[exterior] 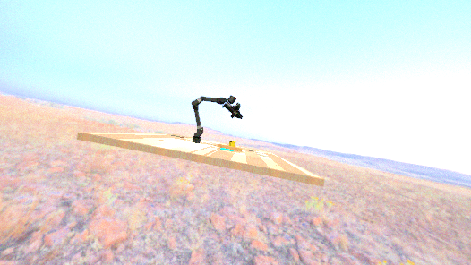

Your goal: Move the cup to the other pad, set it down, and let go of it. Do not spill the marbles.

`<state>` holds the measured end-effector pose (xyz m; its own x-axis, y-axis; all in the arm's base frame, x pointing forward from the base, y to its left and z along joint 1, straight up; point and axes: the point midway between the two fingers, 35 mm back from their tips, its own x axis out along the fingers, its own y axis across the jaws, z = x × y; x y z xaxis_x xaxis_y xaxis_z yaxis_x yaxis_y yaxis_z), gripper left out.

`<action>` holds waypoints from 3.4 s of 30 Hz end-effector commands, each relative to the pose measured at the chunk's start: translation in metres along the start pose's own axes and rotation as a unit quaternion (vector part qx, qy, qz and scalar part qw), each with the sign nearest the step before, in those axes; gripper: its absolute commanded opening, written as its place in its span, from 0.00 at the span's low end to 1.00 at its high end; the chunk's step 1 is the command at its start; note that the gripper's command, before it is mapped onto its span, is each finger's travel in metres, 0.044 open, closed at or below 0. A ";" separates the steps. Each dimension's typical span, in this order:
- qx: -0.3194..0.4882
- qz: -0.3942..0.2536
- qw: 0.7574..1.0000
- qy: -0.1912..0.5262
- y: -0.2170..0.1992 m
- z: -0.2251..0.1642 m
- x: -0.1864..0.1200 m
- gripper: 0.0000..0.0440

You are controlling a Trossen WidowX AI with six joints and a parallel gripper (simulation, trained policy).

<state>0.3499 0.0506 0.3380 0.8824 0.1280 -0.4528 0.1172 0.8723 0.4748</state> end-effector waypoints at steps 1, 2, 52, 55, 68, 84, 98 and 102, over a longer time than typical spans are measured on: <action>0.033 -0.010 0.999 0.030 0.003 -0.004 0.006 0.40; 0.040 -0.013 0.999 0.035 0.004 -0.004 0.007 0.40; 0.227 -0.288 0.888 0.276 -0.038 -0.090 0.048 0.34; 0.226 -0.308 0.878 0.289 -0.043 -0.098 0.049 0.35; 0.218 -0.392 0.830 0.332 -0.069 -0.131 0.054 0.36; 0.220 -0.454 0.792 0.344 -0.095 -0.171 0.066 0.41; 0.204 -0.472 0.780 0.356 -0.117 -0.207 0.081 0.42; 0.194 -0.472 0.780 0.362 -0.125 -0.219 0.086 0.42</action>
<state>0.3138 0.0571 0.0902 -0.1377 -0.1183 -0.9834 0.8281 0.5310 -0.1798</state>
